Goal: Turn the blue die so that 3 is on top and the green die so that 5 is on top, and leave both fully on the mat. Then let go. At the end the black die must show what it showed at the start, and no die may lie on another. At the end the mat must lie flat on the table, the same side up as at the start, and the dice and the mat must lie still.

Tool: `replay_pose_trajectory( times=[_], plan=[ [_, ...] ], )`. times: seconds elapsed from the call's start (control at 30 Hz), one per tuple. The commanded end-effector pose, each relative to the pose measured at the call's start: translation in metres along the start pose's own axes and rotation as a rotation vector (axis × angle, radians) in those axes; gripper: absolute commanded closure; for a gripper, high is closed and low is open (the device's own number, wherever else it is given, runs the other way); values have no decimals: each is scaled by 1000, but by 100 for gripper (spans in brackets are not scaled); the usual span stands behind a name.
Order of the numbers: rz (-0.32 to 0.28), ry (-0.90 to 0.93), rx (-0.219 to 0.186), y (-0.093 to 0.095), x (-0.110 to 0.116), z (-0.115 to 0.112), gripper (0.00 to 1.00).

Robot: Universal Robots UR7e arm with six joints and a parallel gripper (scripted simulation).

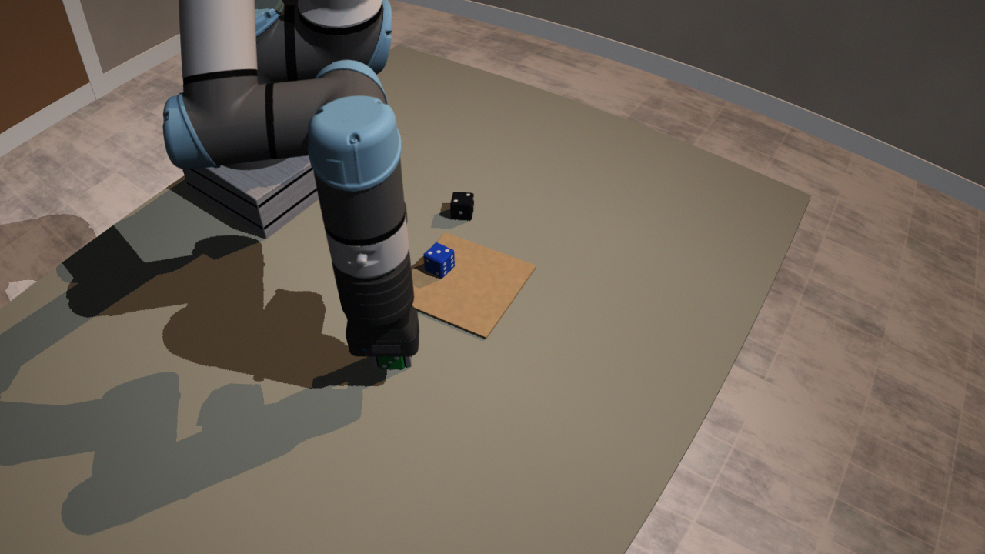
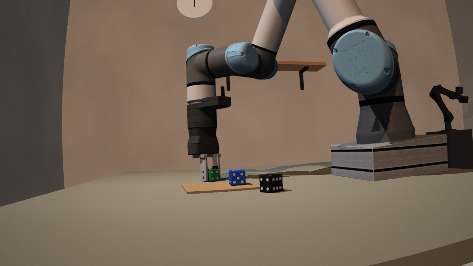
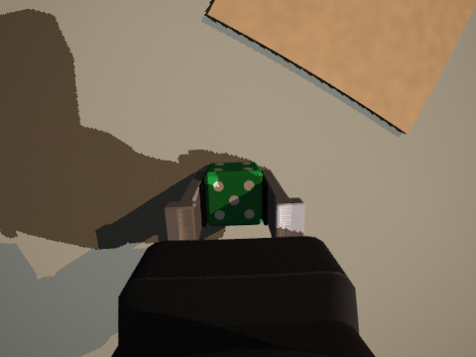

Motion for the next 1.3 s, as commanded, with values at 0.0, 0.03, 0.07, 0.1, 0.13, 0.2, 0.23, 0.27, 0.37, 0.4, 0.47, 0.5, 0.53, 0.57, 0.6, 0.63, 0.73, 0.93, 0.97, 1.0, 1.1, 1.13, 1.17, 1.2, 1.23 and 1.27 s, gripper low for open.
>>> replay_pose_trajectory(
  times=[0.0,0.03,0.07,0.1,0.13,0.2,0.23,0.27,0.37,0.4,0.47,0.5,0.53,0.57,0.6,0.63,0.73,0.93,0.97,1.0,1.1,1.13,1.17,1.2,1.23,1.27],
  plan=[
    [-2,0,0,-5,0,0,43],
    [-2,0,0,-7,0,0,43],
    [-2,0,0,-10,0,0,43],
    [-2,0,0,-13,0,0,43],
    [-2,0,0,-17,0,0,43],
    [-2,0,0,-27,0,0,43],
    [-2,0,0,-32,0,0,43],
    [-2,0,0,-37,0,0,43],
    [-2,0,0,-43,0,0,43],
    [-2,0,0,-49,0,0,43],
    [-2,0,0,-61,0,0,43],
    [-2,0,0,-67,0,0,43],
    [-2,0,0,-73,0,0,43],
    [-2,0,0,-78,0,0,43],
    [-2,0,0,-83,0,0,43],
    [-2,0,0,-87,0,0,43],
    [-2,0,0,-96,0,0,43],
    [-2,0,0,-100,0,0,43],
    [-2,0,0,-100,0,0,43],
    [-2,0,0,-100,0,0,43],
    [-2,0,0,-100,0,0,43],
    [-2,0,0,-100,0,0,43],
    [-2,0,0,-100,0,0,43],
    [-2,0,0,-100,0,0,43],
    [-2,1,0,-100,0,0,43],
    [-2,2,0,-100,0,1,43]
  ],
)
Point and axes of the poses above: the point where the finger pads meet when closed, its own y axis out along the fingers, its own z axis across the jaws, x = y × z, the point moved 9 cm from there along -y, back along the fingers, and after that the axes turned 5 degrees about -y, right-handed, at the moved point
